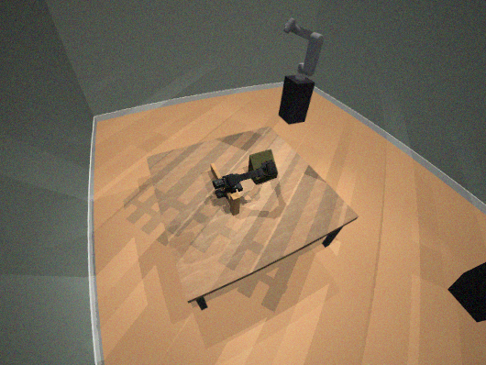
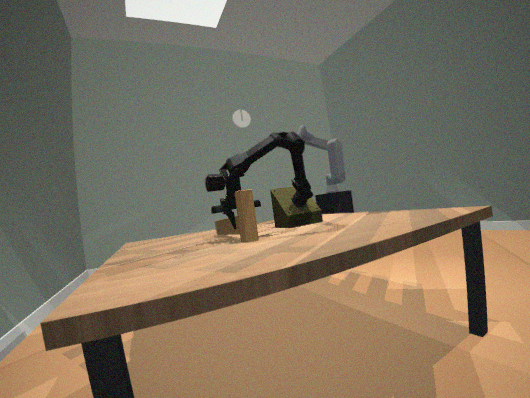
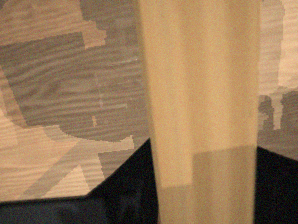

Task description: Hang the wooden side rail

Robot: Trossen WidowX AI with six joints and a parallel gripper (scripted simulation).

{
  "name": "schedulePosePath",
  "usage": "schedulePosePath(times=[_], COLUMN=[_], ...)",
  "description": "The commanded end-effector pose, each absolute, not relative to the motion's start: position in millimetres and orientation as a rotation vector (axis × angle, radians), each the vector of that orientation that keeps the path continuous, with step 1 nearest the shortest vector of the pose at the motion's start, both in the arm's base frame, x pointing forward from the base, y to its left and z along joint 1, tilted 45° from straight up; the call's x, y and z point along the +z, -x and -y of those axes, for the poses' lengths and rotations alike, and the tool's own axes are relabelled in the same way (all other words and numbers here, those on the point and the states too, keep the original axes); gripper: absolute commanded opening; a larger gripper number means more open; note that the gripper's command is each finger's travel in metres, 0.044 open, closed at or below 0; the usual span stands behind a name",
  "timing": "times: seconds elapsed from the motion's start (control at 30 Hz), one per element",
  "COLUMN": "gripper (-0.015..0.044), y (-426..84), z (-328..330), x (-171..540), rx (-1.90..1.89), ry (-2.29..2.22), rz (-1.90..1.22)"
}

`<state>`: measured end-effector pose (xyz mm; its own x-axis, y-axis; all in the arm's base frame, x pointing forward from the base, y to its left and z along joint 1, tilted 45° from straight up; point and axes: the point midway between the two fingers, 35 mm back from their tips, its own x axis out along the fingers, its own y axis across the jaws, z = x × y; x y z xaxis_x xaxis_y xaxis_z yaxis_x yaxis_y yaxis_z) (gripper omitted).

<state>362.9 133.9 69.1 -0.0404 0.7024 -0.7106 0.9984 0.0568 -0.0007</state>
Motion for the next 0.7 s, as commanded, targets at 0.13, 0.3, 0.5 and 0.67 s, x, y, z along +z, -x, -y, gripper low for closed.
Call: schedulePosePath(times=[0.13,0.3,0.5,0.67], gripper=[0.0,0.0,0.0,0.0], y=[-364.2,-364.2,-364.2,-364.2], z=[-133.9,-134.5,-135.2,-135.8], x=[71.9,71.3,70.6,70.1], rx=[-0.698,-0.698,-0.698,-0.698], ry=[-1.709,-1.709,-1.709,-1.709], rz=[-1.792,-1.792,-1.792,-1.792])
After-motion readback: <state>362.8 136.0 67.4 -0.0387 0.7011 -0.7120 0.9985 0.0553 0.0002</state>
